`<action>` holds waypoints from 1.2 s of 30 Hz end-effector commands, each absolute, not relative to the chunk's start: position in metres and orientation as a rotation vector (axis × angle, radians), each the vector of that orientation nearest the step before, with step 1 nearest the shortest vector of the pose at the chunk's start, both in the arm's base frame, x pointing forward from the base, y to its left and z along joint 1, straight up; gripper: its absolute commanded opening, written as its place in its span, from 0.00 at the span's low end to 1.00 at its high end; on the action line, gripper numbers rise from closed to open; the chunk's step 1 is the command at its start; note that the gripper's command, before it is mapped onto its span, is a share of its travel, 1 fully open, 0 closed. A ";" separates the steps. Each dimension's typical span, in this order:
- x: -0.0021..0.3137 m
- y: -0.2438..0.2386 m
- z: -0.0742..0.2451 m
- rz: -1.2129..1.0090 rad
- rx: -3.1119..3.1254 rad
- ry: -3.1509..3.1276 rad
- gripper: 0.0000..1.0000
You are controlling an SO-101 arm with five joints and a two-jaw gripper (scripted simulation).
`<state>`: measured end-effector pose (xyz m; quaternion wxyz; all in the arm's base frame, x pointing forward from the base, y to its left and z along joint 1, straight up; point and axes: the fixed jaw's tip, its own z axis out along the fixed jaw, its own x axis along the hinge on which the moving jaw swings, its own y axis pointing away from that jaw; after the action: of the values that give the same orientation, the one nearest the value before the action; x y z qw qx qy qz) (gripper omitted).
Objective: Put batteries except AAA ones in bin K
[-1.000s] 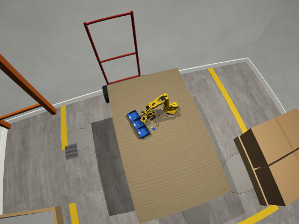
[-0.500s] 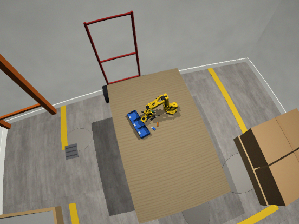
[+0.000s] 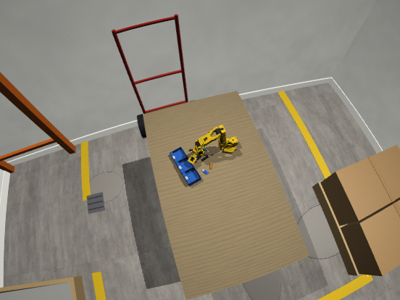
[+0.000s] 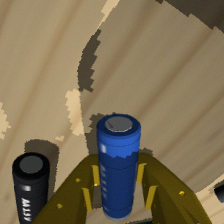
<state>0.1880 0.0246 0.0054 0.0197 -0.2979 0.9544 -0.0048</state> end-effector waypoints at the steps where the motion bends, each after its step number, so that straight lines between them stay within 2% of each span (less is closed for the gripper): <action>1: 0.189 0.024 0.006 -0.017 -0.931 2.948 0.00; 14: 0.190 0.024 0.009 -0.017 -0.931 2.948 0.00; 26: 0.189 0.024 0.052 -0.017 -0.931 2.948 0.00; 36: 0.187 0.024 0.061 -0.017 -0.931 2.948 0.00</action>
<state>0.1792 0.0238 0.0479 -0.0080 -0.2979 0.9546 0.0010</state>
